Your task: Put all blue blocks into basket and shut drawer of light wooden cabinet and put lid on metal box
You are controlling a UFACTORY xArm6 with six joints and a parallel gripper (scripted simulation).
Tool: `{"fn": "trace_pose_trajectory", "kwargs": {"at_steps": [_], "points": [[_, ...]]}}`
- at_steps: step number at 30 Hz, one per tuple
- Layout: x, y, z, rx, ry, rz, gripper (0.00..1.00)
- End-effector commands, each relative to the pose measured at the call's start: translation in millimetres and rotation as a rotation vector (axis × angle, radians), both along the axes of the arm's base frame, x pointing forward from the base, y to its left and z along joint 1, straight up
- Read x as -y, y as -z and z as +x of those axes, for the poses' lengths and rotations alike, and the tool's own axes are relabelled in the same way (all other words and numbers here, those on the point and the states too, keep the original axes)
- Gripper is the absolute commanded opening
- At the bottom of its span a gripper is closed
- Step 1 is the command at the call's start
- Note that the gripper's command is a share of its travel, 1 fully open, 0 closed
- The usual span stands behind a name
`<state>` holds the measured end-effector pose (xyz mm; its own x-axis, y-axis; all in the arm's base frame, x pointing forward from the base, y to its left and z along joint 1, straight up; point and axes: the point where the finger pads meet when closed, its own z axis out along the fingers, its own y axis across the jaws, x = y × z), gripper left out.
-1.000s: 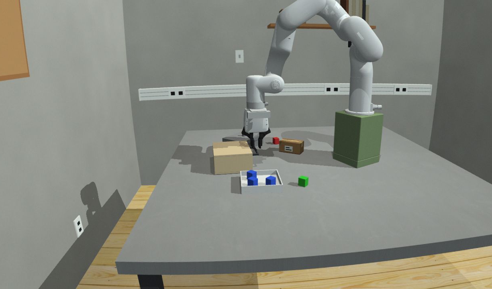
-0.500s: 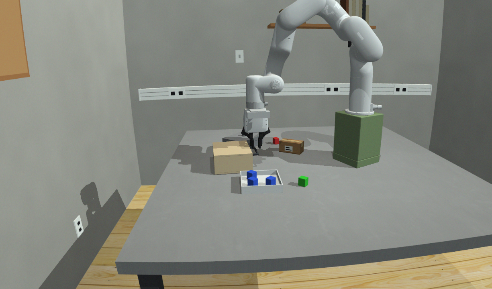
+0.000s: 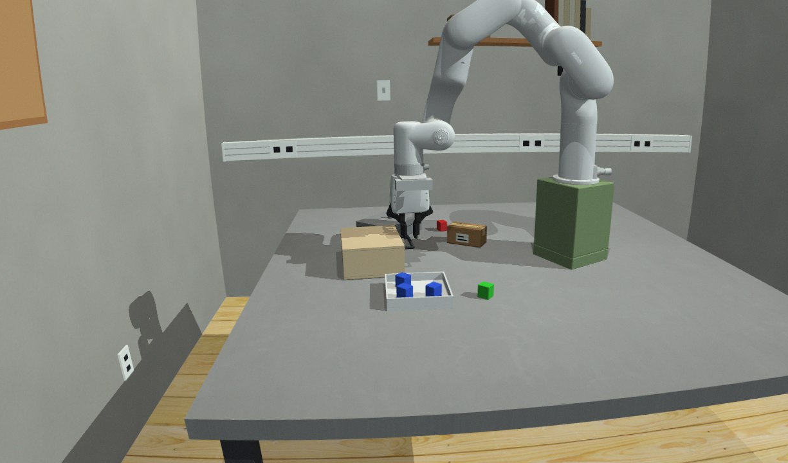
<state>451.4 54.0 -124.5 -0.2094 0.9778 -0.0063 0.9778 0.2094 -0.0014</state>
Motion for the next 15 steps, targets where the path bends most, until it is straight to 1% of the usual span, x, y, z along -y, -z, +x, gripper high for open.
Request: {"fn": "trace_pose_trajectory", "kwargs": {"at_steps": [1, 15], "points": [[-0.2, 0.8, 1.7, 0.004, 0.0, 0.0, 0.24], [-0.1, 10.3, 1.7, 0.004, 0.0, 0.0, 0.24]]}}
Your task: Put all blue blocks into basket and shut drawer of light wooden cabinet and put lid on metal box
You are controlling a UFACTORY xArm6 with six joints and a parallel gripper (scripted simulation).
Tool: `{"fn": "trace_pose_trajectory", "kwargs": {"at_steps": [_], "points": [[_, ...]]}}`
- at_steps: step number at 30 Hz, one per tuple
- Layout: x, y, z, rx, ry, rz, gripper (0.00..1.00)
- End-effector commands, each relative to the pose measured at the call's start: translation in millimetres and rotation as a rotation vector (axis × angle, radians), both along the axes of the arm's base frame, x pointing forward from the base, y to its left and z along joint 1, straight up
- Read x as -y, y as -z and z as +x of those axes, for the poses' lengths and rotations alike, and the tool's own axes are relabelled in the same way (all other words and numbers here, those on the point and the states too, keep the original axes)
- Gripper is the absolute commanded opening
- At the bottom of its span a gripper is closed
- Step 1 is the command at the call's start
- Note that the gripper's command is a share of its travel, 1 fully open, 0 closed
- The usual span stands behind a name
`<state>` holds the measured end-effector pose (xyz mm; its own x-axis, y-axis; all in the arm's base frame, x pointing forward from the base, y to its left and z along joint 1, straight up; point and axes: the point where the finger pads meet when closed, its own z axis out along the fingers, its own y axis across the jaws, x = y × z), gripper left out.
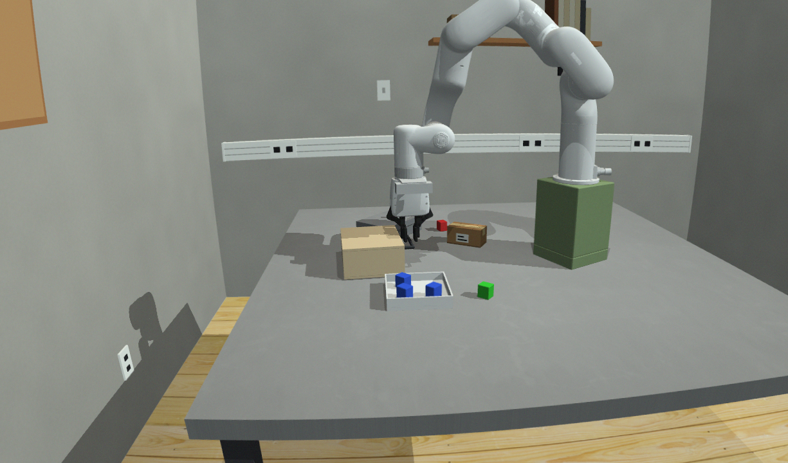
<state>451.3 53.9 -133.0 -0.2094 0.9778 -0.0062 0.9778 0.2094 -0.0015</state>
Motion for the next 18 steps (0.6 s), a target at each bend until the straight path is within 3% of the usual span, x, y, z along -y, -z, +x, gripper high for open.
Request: {"fn": "trace_pose_trajectory", "kwargs": {"at_steps": [1, 18], "points": [[0, 3, 2, 0.004, 0.0, 0.0, 0.24], [0, 14, 2, 0.004, 0.0, 0.0, 0.24]]}}
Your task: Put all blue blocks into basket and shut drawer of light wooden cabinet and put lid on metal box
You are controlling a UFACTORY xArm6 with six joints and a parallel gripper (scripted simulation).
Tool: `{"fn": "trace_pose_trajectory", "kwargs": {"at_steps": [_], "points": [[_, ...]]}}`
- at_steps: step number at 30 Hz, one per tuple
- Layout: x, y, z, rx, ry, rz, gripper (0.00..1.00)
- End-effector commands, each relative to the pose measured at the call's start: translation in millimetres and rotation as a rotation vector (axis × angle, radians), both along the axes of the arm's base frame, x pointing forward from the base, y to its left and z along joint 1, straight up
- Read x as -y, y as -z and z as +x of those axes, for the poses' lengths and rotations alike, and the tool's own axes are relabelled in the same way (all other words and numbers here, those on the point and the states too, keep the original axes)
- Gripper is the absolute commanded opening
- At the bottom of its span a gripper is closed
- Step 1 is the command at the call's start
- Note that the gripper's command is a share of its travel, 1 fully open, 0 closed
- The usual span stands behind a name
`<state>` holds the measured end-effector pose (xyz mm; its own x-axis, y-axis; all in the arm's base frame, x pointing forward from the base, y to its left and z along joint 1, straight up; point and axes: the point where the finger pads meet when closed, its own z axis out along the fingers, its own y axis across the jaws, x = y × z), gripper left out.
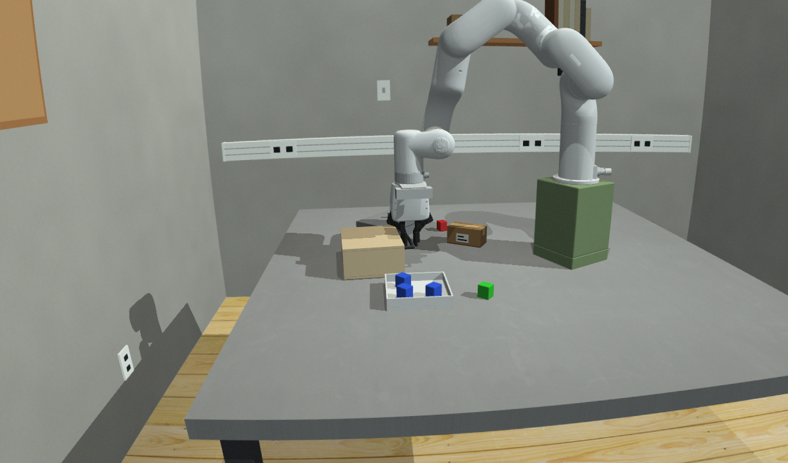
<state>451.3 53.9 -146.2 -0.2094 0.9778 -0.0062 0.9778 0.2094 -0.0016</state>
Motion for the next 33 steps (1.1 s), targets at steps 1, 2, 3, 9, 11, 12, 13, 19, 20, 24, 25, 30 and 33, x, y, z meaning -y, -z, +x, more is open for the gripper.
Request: {"fn": "trace_pose_trajectory", "kwargs": {"at_steps": [1, 2, 3, 9, 11, 12, 13, 19, 20, 24, 25, 30, 33], "points": [[-0.2, 1.4, 1.8, 0.004, 0.0, 0.0, 0.24], [-0.2, 1.9, 1.8, 0.004, 0.0, 0.0, 0.24], [-0.2, 2.3, 1.8, 0.004, 0.0, 0.0, 0.24], [-0.2, 3.4, 1.8, 0.004, 0.0, 0.0, 0.24], [-0.2, 3.7, 1.8, 0.004, 0.0, 0.0, 0.24], [-0.2, 3.8, 1.8, 0.004, 0.0, 0.0, 0.24], [-0.2, 3.9, 1.8, 0.004, 0.0, 0.0, 0.24], [-0.2, 3.9, 1.8, 0.004, 0.0, 0.0, 0.24], [-0.2, 3.9, 1.8, 0.004, 0.0, 0.0, 0.24], [-0.2, 3.9, 1.8, 0.004, 0.0, 0.0, 0.24], [-0.2, 3.9, 1.8, 0.004, 0.0, 0.0, 0.24], [-0.2, 3.9, 1.8, 0.004, 0.0, 0.0, 0.0], [-0.2, 3.9, 1.8, 0.004, 0.0, 0.0, 0.0]]}}
